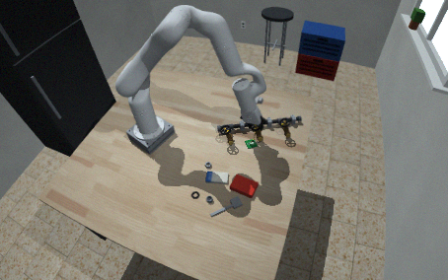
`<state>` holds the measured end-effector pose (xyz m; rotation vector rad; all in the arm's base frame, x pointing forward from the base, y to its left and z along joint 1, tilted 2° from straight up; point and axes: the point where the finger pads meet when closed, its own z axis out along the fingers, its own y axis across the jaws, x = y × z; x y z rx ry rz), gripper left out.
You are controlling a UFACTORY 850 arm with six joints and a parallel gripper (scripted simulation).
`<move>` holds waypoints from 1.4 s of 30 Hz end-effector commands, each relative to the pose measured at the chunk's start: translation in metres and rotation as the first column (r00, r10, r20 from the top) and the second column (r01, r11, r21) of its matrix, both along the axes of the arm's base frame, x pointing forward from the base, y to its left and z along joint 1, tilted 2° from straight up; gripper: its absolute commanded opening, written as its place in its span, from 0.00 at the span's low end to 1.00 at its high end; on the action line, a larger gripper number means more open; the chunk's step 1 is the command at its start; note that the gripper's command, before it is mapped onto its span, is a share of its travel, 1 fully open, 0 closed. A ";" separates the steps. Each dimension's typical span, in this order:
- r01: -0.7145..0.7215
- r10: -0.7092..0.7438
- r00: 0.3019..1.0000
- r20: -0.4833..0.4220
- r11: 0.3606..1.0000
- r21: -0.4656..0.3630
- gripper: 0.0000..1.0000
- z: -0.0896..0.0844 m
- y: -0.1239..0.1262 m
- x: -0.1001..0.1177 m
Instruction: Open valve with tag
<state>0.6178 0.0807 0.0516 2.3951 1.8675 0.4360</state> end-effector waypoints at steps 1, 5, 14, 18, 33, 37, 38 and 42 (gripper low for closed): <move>0.000 0.000 1.000 0.005 1.000 0.001 0.00 0.001 0.000 0.001; 0.000 0.000 1.000 0.005 1.000 0.001 1.00 0.001 0.000 0.001; 0.000 0.000 1.000 0.005 1.000 0.001 1.00 0.001 0.000 0.001; 0.000 0.000 1.000 0.005 1.000 0.001 1.00 0.001 0.000 0.001; 0.018 -0.018 1.000 0.003 1.000 0.006 1.00 0.001 0.000 0.001; 0.077 -0.077 0.997 -0.005 0.997 0.023 1.00 0.001 0.000 0.001; 0.100 -0.100 0.995 -0.008 0.995 0.029 1.00 0.001 0.000 0.001; 0.191 -0.190 0.982 -0.023 0.980 0.053 1.00 0.001 0.000 0.001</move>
